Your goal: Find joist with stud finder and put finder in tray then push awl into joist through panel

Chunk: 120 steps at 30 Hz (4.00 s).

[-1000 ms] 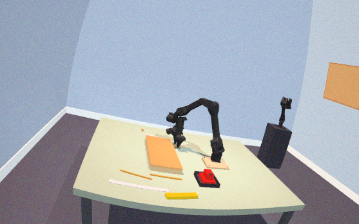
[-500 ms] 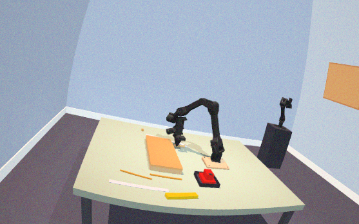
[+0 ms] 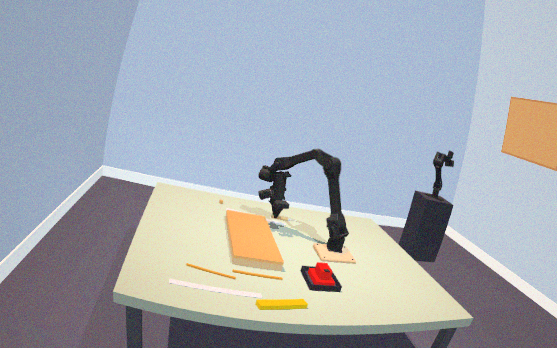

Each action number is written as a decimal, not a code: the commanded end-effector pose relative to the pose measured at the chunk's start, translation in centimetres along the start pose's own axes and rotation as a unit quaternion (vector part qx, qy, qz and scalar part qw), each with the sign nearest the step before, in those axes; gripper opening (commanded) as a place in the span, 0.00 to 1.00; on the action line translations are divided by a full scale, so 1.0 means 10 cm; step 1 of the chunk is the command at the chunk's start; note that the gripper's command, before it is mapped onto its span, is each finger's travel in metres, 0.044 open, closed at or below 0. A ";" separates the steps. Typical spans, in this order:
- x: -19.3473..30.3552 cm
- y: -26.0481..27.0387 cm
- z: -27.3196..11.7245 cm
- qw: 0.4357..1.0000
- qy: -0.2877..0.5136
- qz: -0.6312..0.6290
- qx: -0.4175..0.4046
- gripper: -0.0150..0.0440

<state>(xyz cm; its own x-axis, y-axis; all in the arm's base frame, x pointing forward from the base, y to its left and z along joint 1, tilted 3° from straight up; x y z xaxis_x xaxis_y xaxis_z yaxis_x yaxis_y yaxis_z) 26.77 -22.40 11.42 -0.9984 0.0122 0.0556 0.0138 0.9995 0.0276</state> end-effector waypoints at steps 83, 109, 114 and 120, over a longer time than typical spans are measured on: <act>0.87 0.57 -1.32 0.616 -0.509 0.472 0.372 0.25; 0.04 1.63 -1.26 0.685 -0.620 0.327 0.199 0.25; -0.05 1.88 -1.24 0.696 -0.634 0.296 0.164 0.25; -0.13 2.19 -1.21 0.707 -0.647 0.259 0.121 0.25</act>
<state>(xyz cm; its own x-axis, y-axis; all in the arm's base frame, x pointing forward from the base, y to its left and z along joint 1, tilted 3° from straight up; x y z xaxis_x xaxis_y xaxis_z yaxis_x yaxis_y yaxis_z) 28.52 -2.56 24.40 -0.0714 0.2305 -0.9704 0.5950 0.7907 0.1441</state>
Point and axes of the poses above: the point midway between the two fingers, 35 mm back from their tips, its own z axis out along the fingers, its own y axis across the jaws, x = y × z, the point moved 5 cm from there along -z, back along the fingers, and after that the axes turned 13 degrees about z, right-handed, at the moved point
